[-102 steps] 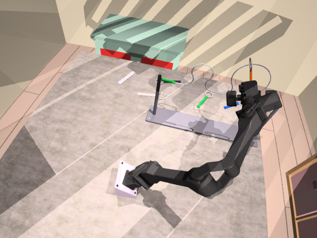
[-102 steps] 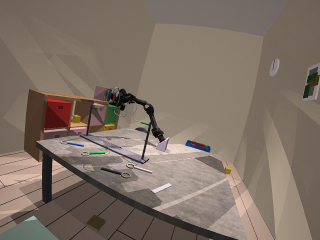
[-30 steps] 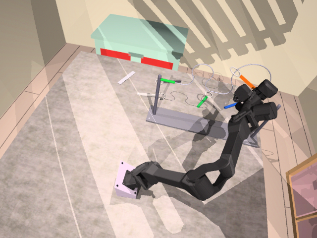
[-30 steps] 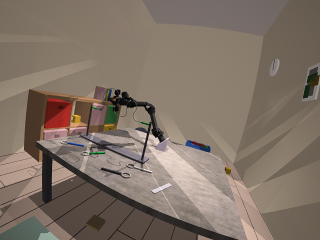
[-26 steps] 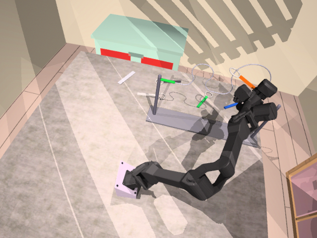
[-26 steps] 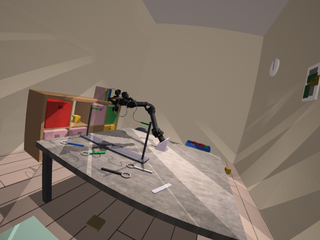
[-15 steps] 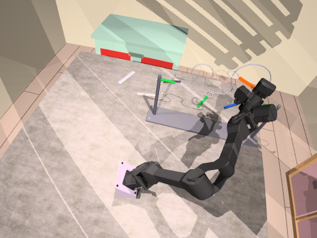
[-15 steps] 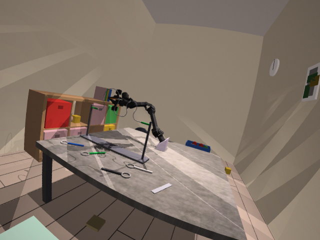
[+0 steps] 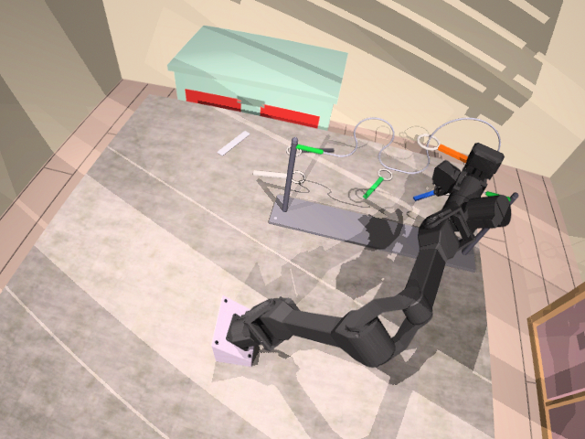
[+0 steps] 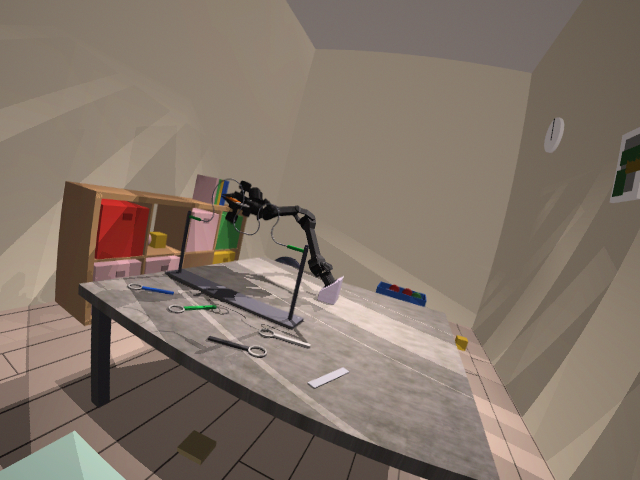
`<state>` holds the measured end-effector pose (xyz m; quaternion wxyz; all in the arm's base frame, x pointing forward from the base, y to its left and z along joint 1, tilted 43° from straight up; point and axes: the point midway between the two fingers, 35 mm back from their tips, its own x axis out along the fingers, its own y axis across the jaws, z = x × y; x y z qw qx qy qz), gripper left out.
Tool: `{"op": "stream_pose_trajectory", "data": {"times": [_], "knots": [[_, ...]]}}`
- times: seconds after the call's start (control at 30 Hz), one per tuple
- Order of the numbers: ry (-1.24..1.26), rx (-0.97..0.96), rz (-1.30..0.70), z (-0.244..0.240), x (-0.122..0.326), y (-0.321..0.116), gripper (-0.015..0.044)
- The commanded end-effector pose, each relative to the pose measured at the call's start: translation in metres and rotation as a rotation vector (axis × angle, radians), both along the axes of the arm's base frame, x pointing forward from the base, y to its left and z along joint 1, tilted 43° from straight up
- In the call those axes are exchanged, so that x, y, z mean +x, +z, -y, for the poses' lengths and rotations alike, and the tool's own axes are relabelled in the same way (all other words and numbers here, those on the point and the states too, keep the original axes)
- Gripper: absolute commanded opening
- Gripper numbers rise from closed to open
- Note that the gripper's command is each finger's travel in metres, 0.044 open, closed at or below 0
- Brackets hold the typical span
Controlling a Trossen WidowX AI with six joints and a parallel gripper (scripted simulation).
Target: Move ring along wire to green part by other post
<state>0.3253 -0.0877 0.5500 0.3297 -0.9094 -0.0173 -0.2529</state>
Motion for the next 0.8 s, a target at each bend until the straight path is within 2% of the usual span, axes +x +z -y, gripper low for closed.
{"op": "stream_pose_trajectory", "data": {"times": [0.0,0.77], "knots": [[-0.002,-0.057,0.002,-0.0018,0.0001,0.0011,-0.015],[-0.028,-0.327,0.014,-0.0088,-0.0007,0.0055,-0.015]]}}
